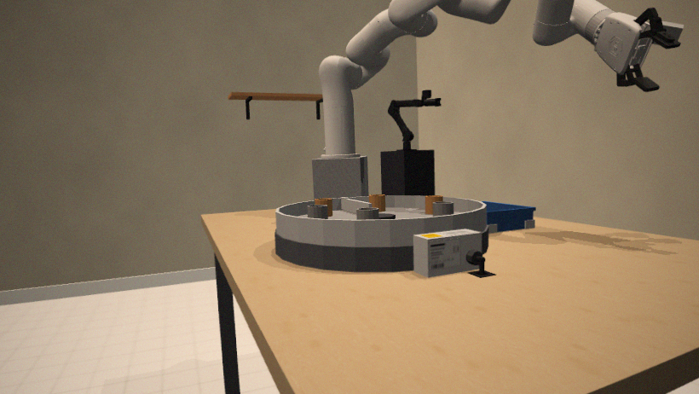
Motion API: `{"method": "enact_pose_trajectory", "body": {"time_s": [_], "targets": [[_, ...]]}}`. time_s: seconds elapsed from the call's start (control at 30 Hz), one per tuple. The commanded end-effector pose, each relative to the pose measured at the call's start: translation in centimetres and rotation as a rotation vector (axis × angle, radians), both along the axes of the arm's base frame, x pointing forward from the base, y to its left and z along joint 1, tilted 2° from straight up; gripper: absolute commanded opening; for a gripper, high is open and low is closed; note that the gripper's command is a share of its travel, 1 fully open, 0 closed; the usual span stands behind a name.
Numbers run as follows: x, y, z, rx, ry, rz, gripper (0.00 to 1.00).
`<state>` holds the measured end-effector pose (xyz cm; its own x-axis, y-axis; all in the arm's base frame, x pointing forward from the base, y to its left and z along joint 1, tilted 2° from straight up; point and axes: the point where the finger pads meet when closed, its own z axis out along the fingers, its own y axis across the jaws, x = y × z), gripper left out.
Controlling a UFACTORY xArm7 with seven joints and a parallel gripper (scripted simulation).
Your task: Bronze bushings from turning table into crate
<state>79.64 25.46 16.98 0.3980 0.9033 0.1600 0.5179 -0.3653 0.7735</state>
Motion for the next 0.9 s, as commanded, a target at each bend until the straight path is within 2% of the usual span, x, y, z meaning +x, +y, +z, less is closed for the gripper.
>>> {"method": "enact_pose_trajectory", "body": {"time_s": [0.0, 0.63, 0.73, 0.87], "targets": [[0.1, 0.1, 0.4, 0.003, -0.006, 0.001, 1.00], [0.0, -0.2, 0.4, 0.006, -0.004, -0.005, 1.00], [-0.2, -1.5, 0.2, 0.025, 0.009, -0.037, 1.00], [-1.1, -5.3, -0.1, 0.079, 0.039, -0.129, 1.00]]}}
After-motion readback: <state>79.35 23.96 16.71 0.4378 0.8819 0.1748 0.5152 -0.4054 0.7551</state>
